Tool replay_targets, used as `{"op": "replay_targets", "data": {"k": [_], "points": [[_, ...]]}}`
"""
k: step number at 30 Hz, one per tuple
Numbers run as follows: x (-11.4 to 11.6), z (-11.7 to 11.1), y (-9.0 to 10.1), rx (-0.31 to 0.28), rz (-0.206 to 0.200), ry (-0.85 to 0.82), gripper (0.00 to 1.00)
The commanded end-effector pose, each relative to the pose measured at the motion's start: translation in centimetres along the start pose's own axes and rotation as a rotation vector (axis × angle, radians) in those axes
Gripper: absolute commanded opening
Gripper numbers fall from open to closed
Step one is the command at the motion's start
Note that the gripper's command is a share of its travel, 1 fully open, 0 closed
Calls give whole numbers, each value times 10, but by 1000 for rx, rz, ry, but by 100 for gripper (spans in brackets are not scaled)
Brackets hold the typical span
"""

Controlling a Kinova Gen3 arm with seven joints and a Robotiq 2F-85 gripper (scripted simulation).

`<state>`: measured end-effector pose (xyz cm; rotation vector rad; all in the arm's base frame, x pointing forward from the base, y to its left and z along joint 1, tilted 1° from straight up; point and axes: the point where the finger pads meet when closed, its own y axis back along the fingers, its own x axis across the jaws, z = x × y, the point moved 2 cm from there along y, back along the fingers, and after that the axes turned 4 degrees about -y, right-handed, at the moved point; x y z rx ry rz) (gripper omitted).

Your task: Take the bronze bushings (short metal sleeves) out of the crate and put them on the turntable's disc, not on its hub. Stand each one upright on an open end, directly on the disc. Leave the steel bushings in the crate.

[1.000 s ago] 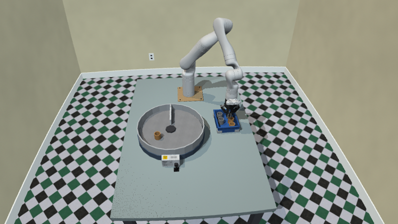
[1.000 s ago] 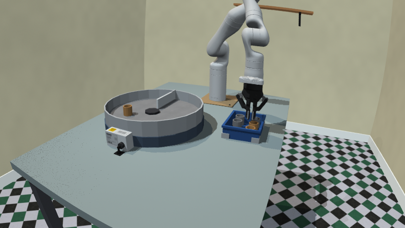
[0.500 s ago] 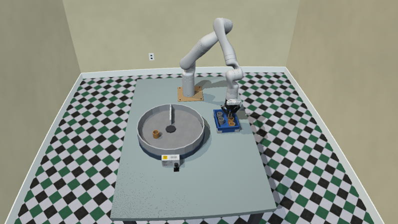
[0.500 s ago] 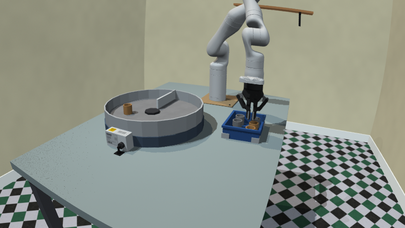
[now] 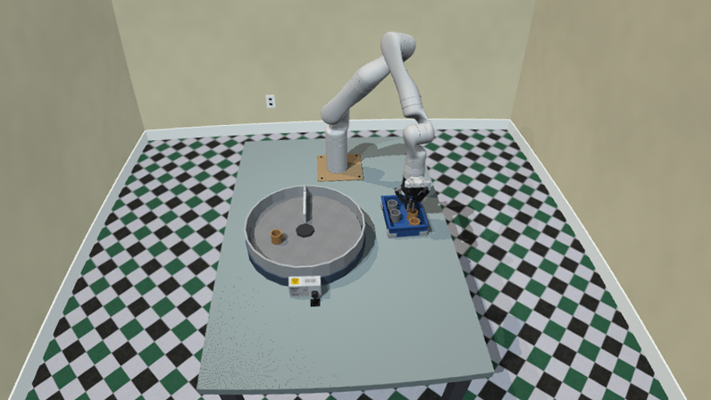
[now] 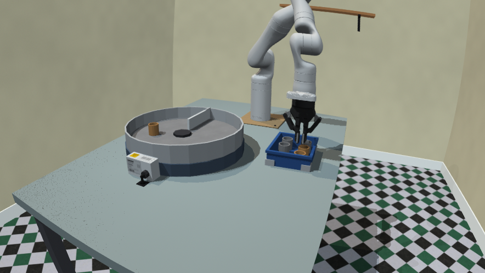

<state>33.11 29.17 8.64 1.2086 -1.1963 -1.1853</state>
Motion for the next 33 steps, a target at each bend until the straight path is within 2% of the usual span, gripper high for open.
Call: {"op": "replay_targets", "data": {"k": [1, 33], "points": [[-1, -1, -1, 2, -1, 10, 12], [2, 1, -1, -1, 1, 8, 12]]}}
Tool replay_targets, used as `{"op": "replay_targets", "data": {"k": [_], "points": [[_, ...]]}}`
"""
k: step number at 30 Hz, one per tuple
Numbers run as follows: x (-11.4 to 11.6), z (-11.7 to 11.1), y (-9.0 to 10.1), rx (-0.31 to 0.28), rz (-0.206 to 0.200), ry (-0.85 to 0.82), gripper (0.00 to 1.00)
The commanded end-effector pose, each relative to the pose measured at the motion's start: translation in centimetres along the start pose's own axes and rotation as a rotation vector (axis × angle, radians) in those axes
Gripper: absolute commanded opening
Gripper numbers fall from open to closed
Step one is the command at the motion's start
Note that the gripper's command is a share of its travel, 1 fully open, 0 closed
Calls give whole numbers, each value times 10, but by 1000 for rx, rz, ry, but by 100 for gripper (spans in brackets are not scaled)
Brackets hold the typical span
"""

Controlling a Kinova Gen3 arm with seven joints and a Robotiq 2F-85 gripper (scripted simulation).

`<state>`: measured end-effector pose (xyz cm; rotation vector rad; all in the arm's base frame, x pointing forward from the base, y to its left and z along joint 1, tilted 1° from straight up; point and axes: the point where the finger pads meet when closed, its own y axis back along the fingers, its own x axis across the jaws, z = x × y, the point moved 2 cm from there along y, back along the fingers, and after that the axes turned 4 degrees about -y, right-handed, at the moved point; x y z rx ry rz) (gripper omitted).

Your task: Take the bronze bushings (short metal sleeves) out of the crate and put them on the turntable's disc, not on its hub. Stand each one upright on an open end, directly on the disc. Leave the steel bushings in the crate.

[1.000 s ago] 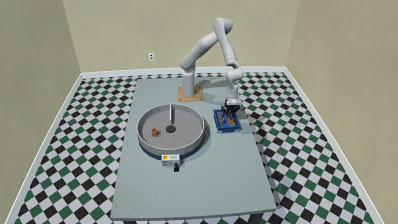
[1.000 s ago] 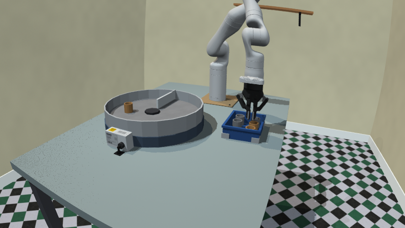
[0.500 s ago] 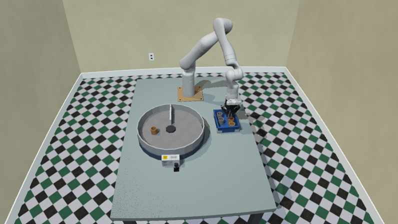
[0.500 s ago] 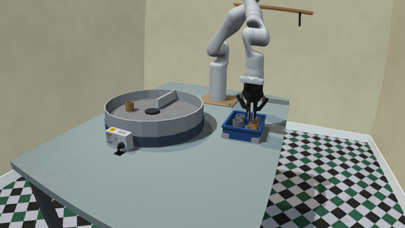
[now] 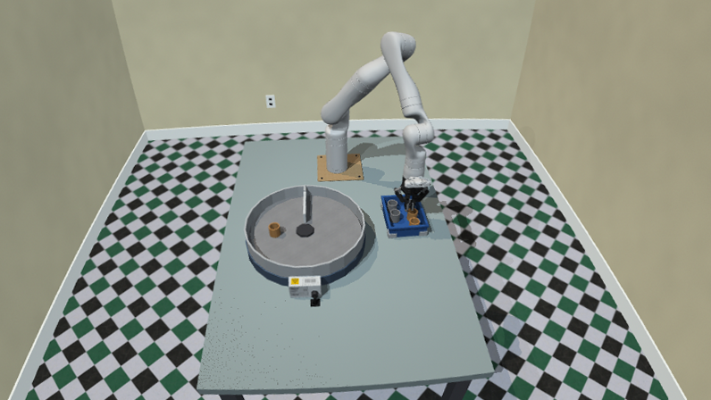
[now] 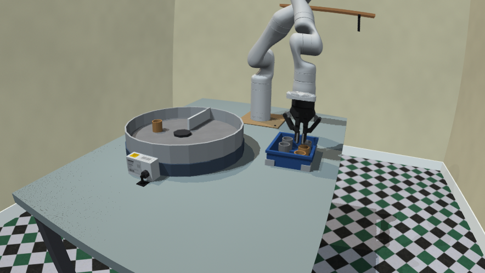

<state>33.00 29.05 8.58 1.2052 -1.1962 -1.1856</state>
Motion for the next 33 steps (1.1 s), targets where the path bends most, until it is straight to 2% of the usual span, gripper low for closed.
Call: {"op": "replay_targets", "data": {"k": [1, 26, 33], "points": [[1, 0, -1, 1, -1, 9, 12], [1, 0, -1, 1, -1, 9, 12], [1, 0, -7, 2, -1, 9, 12]]}}
